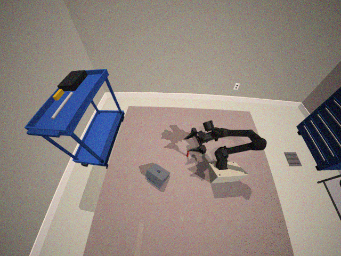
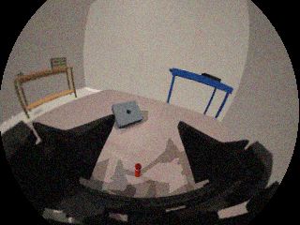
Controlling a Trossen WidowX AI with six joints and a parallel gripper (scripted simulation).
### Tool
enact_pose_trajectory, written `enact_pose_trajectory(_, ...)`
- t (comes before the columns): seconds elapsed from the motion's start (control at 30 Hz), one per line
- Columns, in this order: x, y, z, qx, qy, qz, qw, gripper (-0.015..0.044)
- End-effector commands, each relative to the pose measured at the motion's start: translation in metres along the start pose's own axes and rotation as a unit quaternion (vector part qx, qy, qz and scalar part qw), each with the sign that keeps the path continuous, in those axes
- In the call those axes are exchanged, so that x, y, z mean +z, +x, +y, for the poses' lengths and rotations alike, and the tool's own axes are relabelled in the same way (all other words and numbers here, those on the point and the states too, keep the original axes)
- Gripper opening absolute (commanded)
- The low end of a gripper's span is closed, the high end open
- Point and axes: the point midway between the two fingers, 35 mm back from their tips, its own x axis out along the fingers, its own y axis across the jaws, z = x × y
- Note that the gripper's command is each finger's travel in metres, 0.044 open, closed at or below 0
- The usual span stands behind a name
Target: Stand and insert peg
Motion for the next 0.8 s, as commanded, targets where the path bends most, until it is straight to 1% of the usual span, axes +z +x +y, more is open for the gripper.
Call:
enact_pose_trajectory(0.0, 0.028, -0.014, 0.006, -0.018, 0.004, -0.014, 1.0, 0.044)
enact_pose_trajectory(0.07, 0.036, -0.02, 0.008, -0.025, 0.006, -0.021, 0.999, 0.044)
enact_pose_trajectory(0.23, 0.036, -0.02, 0.008, -0.022, 0.015, -0.015, 1.0, 0.044)
enact_pose_trajectory(0.5, 0.02, -0.011, 0.01, 0.017, 0.11, 0.066, 0.992, 0.044)
enact_pose_trajectory(0.77, 0.002, -0.004, 0.016, 0.054, 0.187, 0.168, 0.966, 0.044)
